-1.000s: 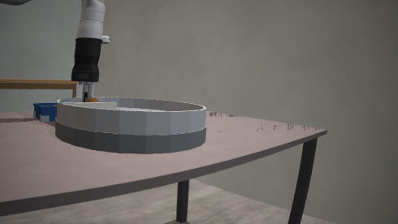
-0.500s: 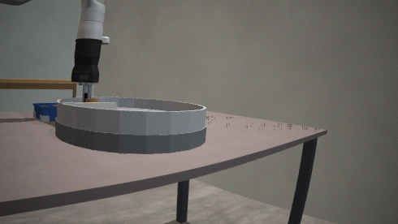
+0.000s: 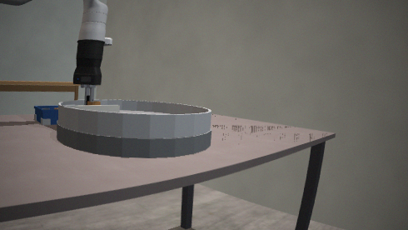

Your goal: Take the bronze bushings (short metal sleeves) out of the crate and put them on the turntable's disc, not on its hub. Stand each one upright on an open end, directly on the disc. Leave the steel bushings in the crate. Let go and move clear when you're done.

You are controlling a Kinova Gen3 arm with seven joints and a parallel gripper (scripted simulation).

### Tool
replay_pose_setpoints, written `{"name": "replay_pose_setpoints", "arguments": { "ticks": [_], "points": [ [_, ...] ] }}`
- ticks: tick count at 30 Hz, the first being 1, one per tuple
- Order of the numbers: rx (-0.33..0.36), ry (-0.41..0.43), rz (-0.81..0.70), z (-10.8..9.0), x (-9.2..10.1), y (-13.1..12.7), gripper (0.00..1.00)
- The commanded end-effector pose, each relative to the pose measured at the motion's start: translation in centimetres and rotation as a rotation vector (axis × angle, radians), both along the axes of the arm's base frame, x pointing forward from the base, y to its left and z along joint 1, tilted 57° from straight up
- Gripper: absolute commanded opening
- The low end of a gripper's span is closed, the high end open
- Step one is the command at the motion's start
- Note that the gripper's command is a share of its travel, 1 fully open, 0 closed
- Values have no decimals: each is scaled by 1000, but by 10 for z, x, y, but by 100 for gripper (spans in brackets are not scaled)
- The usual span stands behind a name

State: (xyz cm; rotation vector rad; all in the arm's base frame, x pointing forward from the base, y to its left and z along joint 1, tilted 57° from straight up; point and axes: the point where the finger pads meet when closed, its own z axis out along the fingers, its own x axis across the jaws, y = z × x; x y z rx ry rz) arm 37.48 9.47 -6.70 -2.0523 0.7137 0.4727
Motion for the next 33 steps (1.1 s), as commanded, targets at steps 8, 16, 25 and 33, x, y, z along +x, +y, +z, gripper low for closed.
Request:
{"name": "replay_pose_setpoints", "arguments": {
  "ticks": [8, 16, 25, 33],
  "points": [
    [0, -4, -5, 0, 0, 0, 0],
    [0, -4, -5, 0, 0, 0, 38],
    [0, -4, -5, 0, 0, 0, 38],
    [0, -4, -5, 0, 0, 0, 38]
  ]
}}
